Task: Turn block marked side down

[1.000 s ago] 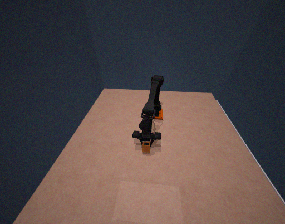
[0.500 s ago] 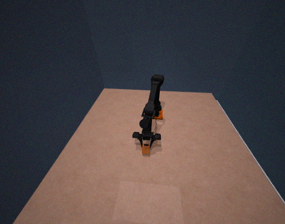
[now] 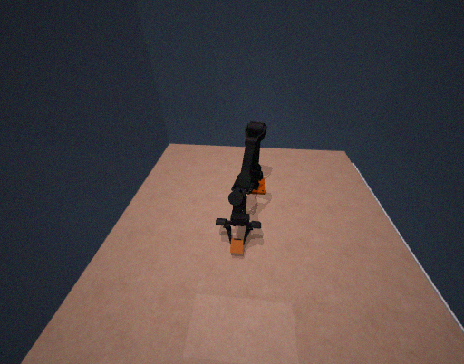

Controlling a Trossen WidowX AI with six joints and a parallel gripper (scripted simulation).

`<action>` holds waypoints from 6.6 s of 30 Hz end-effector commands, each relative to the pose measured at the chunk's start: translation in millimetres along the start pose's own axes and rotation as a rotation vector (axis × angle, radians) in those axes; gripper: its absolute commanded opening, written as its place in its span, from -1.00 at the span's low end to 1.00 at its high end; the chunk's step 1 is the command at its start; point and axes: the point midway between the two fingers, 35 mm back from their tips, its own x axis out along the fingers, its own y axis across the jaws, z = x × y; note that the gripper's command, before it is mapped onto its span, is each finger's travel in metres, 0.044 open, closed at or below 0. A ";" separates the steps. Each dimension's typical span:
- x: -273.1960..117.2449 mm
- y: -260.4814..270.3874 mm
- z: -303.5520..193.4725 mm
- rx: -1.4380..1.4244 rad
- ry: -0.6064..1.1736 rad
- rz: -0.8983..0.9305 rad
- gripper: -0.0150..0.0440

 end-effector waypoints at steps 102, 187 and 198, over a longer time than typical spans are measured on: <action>-70.3 3.4 30.9 -0.006 0.334 0.005 1.00; -4.0 4.3 3.6 -0.006 0.851 0.004 0.15; -4.6 4.3 4.4 -0.006 0.851 0.004 -0.16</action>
